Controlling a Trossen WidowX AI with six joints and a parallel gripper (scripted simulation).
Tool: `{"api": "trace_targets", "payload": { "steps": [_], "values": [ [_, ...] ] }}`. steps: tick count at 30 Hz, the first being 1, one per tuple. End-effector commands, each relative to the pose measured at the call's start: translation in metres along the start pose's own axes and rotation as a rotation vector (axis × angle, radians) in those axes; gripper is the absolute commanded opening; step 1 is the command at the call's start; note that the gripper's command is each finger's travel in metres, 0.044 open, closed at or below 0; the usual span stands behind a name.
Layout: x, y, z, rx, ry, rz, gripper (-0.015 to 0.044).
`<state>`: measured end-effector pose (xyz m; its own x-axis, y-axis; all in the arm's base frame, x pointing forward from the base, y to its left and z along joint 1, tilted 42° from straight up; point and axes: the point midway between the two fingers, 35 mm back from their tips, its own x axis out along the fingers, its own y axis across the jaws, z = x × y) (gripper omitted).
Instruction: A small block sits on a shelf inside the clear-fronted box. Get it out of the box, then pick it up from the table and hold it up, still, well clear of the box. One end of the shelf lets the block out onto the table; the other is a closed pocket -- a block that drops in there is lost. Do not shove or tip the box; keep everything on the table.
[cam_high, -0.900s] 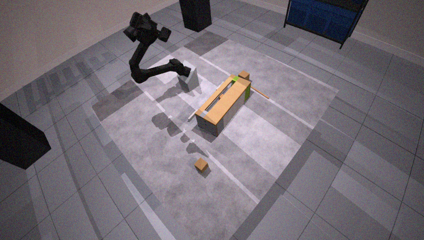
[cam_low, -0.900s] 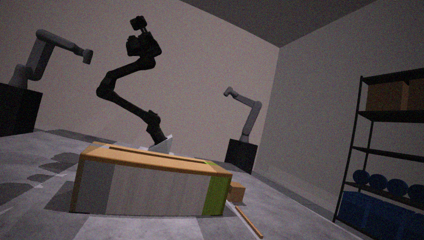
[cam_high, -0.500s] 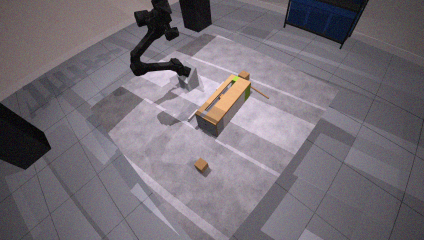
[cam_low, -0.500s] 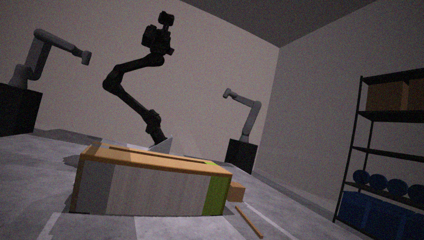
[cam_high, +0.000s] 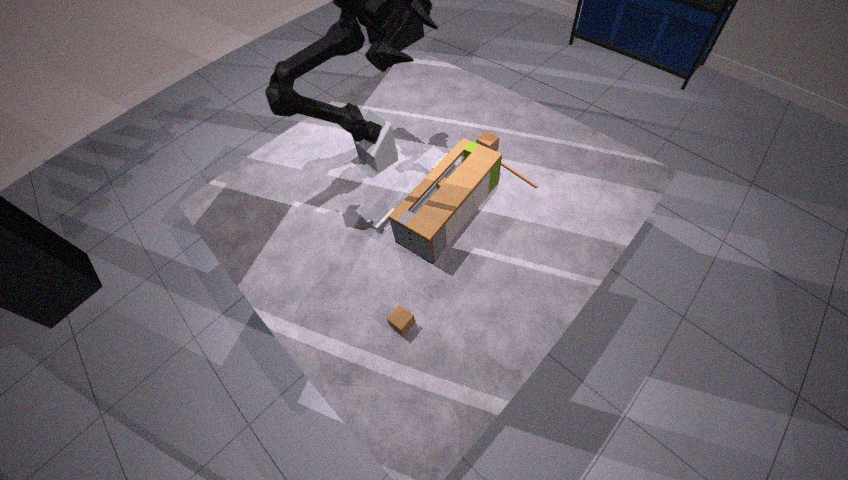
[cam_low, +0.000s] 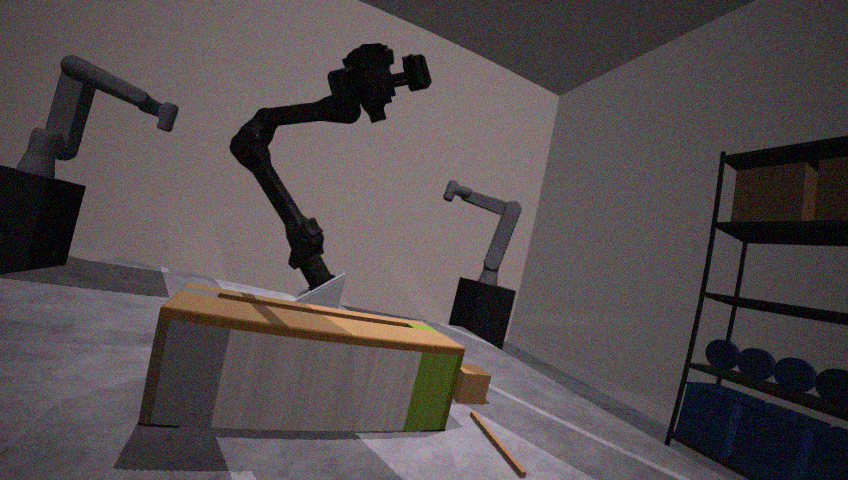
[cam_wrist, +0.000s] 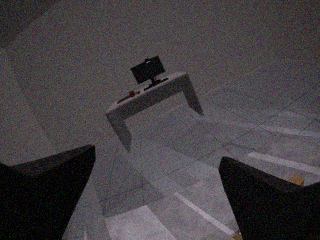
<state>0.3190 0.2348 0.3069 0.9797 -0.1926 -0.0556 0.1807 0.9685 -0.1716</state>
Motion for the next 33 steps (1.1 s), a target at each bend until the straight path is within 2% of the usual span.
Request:
{"api": "trace_targets", "payload": {
  "steps": [1,10,19,26,33],
  "values": [
    [0.035,0.014,-0.064,-0.438,0.17,0.006,0.04],
    [0.064,-0.001,-0.157,-0.988,0.473,0.061,0.04],
    [0.069,-0.046,-0.244,-1.488,0.873,0.209,0.04],
    [0.054,-0.096,-0.294,-1.812,1.253,0.416,0.04],
    [0.027,-0.145,-0.32,-2.029,1.681,0.735,0.04]
  ]
}}
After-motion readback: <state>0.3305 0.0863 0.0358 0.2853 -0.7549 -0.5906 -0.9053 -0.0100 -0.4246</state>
